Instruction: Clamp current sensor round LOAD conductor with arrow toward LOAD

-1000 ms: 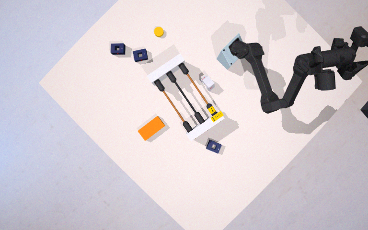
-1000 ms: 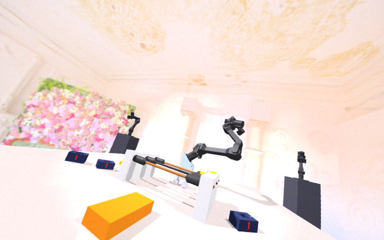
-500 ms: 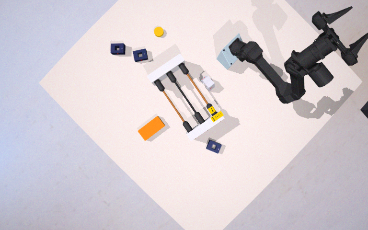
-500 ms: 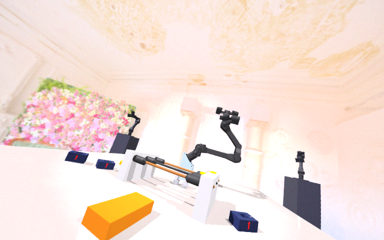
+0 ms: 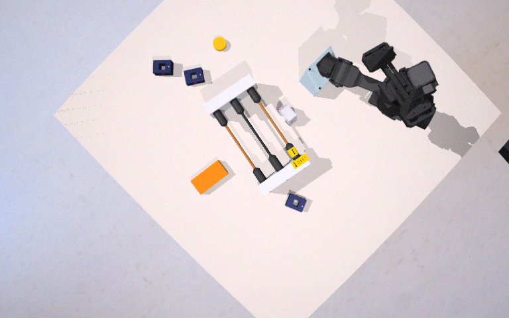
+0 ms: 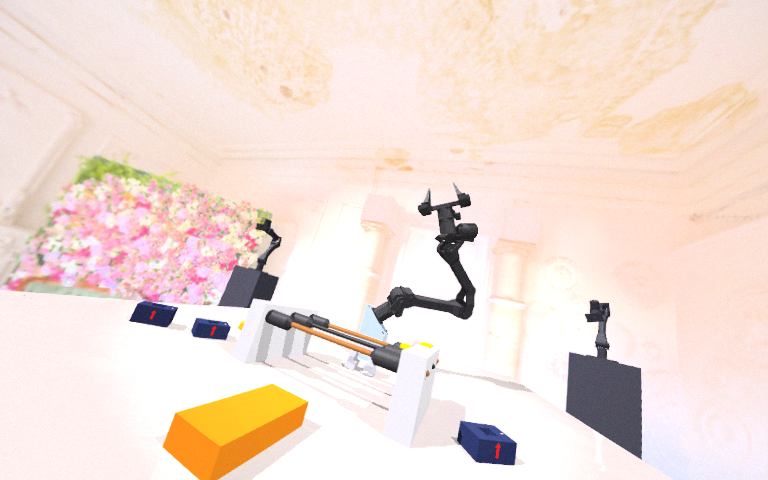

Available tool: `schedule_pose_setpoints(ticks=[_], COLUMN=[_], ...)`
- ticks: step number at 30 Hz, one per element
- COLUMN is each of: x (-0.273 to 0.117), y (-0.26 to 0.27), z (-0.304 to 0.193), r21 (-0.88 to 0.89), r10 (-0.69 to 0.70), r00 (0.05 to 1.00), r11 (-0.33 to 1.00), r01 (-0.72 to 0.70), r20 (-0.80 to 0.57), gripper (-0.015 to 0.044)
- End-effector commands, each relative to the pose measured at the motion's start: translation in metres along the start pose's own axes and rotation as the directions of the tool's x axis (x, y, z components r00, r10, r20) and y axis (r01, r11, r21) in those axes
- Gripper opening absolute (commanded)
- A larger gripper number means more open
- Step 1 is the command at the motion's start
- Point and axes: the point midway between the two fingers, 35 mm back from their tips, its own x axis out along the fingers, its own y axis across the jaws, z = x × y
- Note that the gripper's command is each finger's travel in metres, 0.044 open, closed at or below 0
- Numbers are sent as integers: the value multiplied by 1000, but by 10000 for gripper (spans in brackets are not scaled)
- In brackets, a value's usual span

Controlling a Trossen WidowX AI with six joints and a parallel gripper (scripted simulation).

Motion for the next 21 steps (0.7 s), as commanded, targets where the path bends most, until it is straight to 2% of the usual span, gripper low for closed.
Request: schedule_pose_setpoints(ticks=[1,5,9,15,19,21], x=[-19,-51,-95,-180,-245,-266], y=[10,25,40,63,76,80], z=[-64,-117,-164,-212,-227,-229], r21=[-134,-211,-227,-121,25,80], r10=[44,105,171,272,327,341], r00=[965,871,721,411,167,85], r11=[988,950,878,691,511,444], r01=[-81,-230,-421,-712,-859,-893], r20=[-258,-479,-672,-870,-930,-936], gripper=[440,440,440,440,440,440])
